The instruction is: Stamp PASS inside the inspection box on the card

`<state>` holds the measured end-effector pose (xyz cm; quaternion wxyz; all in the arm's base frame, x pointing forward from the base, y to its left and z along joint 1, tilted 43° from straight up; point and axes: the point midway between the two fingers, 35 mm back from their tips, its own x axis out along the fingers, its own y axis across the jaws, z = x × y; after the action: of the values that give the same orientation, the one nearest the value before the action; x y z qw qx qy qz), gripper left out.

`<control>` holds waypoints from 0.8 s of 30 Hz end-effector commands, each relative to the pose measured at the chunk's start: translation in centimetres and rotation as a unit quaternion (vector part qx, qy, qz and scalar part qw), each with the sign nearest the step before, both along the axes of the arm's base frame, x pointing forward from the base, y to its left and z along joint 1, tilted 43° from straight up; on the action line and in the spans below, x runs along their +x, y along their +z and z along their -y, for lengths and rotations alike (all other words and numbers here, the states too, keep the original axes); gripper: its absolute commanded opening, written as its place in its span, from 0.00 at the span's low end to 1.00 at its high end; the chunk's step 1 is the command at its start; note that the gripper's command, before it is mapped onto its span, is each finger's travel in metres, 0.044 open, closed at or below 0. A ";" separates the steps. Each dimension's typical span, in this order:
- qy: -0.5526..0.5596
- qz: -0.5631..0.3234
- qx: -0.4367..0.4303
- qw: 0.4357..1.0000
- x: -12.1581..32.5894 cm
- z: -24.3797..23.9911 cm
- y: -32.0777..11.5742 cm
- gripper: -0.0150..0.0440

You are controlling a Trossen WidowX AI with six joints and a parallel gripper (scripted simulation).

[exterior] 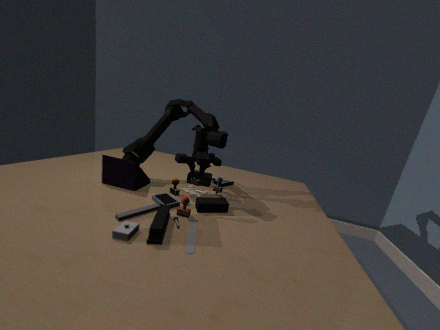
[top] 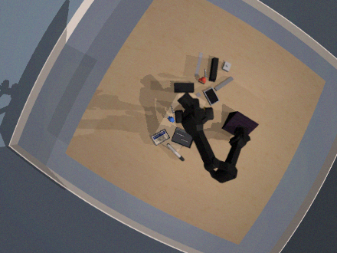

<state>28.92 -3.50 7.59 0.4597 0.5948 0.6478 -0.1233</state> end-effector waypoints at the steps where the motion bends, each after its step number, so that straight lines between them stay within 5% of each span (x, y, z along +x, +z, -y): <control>1: -0.004 -0.001 0.003 1.000 0.0 -0.3 -0.2 0.25; 24: -0.004 0.000 0.003 1.000 0.2 -1.3 -1.3 0.25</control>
<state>29.08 -2.41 6.47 0.4601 0.5952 0.6472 -0.1233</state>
